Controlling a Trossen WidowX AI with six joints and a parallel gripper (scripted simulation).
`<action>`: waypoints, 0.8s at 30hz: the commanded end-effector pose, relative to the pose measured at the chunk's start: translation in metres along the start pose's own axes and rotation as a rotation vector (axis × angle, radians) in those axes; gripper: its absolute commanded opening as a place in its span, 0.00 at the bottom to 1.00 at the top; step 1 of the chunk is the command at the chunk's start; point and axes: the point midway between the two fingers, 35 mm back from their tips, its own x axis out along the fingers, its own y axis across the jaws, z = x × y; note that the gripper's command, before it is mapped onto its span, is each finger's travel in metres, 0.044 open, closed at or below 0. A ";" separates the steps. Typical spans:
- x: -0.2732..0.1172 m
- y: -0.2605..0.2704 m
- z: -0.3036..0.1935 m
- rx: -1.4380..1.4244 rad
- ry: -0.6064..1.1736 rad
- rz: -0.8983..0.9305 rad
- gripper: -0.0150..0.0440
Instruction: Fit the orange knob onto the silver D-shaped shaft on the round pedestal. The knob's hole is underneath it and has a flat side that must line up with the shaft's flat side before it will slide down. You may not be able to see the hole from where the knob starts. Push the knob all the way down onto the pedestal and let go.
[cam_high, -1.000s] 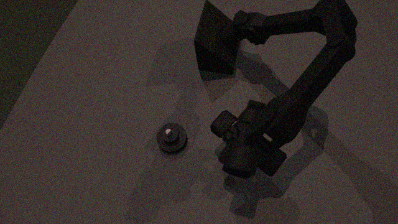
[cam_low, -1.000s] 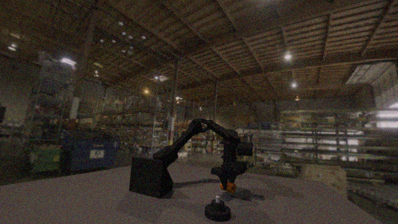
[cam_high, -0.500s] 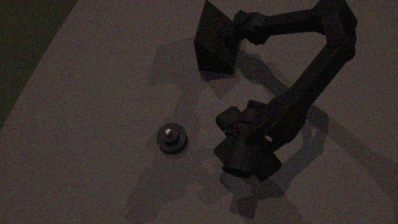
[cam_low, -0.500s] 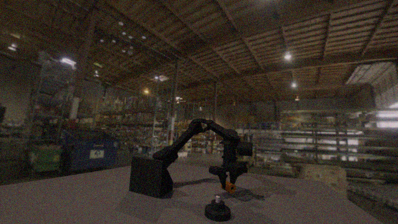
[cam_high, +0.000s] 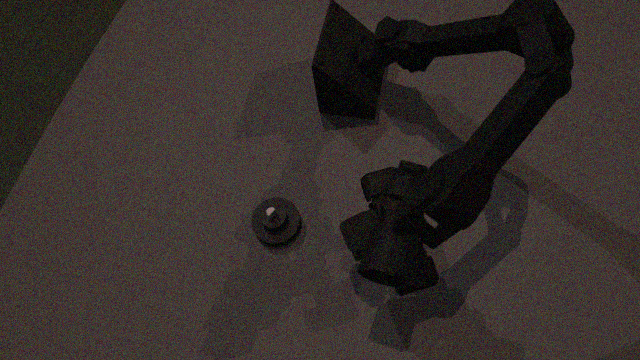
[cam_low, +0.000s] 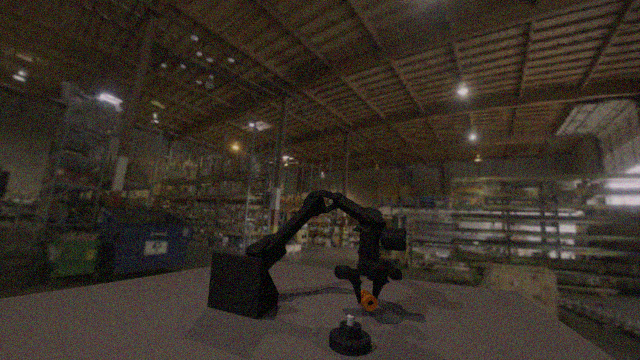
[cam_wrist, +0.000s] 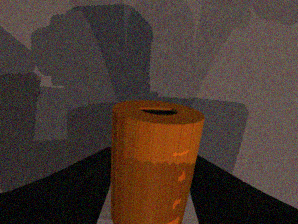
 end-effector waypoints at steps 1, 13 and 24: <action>0.000 0.000 0.000 0.061 0.000 0.000 0.56; 0.000 0.000 0.000 0.480 0.000 0.000 0.56; 0.000 0.000 0.000 0.585 0.000 0.000 0.56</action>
